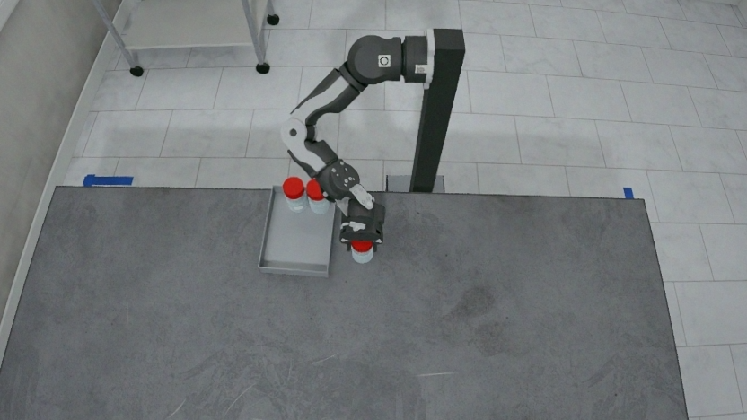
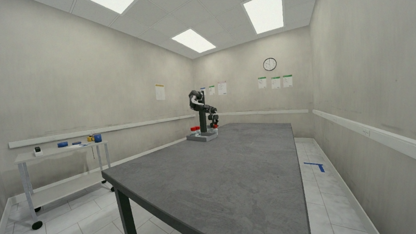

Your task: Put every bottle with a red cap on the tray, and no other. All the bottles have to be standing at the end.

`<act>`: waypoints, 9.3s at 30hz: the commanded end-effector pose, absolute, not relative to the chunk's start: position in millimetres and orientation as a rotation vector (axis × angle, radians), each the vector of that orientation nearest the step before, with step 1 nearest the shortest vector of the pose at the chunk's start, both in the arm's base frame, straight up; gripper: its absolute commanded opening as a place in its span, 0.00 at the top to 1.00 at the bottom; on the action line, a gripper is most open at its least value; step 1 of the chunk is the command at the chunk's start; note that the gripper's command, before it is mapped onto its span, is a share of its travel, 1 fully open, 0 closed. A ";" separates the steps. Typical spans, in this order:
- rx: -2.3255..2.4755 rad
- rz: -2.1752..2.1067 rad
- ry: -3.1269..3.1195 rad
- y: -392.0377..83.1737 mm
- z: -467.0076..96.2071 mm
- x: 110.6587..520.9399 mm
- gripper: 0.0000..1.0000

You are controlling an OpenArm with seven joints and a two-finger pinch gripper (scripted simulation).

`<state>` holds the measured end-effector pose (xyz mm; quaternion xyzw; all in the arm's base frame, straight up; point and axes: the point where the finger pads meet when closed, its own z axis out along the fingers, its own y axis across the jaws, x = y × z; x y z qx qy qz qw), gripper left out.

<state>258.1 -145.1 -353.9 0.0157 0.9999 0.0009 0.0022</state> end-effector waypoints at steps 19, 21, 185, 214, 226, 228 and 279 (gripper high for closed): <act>0.050 0.005 3.134 -144.9 -353.1 259.0 1.00; 0.050 0.005 3.134 -144.9 -353.1 259.0 1.00; 0.671 -0.014 3.065 -213.3 -242.2 186.0 1.00; 1.473 -0.004 2.773 -212.7 -242.2 186.3 1.00; 1.777 0.000 2.590 -212.5 -242.2 186.5 1.00; 1.826 0.001 2.557 -212.5 -242.2 186.5 1.00; 2.301 0.002 2.148 -233.7 -257.5 197.9 1.00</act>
